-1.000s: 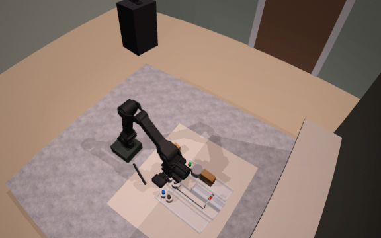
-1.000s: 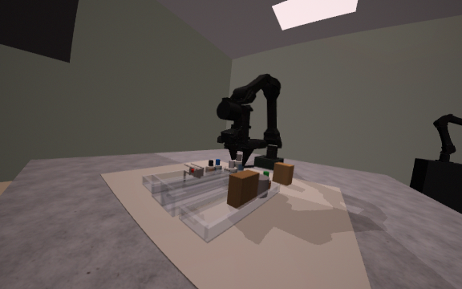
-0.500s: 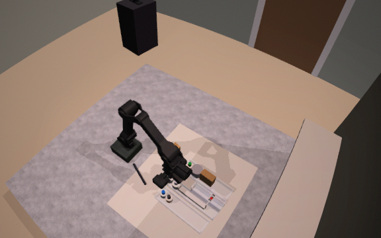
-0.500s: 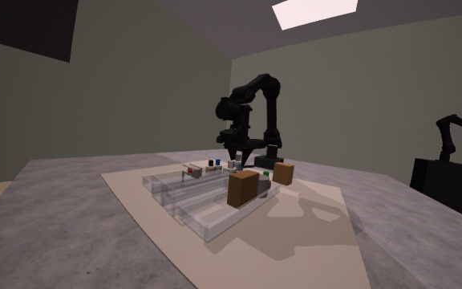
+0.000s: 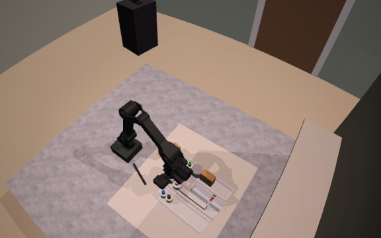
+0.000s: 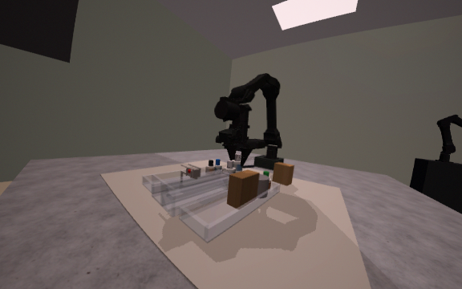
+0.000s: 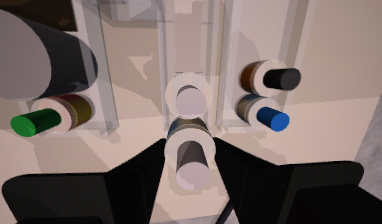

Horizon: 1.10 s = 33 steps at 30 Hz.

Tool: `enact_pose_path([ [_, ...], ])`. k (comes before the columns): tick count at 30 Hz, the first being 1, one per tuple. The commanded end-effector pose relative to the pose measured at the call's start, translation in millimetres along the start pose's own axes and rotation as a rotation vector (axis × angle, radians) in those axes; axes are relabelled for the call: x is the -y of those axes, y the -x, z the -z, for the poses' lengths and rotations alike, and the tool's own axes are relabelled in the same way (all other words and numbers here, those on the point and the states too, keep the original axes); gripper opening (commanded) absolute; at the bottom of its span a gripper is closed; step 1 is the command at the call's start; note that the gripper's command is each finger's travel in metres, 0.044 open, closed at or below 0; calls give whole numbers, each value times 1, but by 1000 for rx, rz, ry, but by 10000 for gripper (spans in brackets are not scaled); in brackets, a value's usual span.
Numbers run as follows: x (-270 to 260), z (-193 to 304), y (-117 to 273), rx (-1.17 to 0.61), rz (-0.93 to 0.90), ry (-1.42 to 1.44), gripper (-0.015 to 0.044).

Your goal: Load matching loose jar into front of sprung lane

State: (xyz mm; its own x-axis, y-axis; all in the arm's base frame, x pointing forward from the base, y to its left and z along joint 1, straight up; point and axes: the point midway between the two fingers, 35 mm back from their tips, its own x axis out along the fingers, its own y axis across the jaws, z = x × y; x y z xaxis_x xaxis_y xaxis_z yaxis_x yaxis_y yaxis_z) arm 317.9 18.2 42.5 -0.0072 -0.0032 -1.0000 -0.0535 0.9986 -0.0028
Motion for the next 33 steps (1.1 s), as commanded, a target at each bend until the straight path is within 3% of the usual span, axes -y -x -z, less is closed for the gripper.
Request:
enact_pose_path([
  [1,0,-10,5,32,-2,4,0],
  [33,0,-21,7,32,-2,4,0],
])
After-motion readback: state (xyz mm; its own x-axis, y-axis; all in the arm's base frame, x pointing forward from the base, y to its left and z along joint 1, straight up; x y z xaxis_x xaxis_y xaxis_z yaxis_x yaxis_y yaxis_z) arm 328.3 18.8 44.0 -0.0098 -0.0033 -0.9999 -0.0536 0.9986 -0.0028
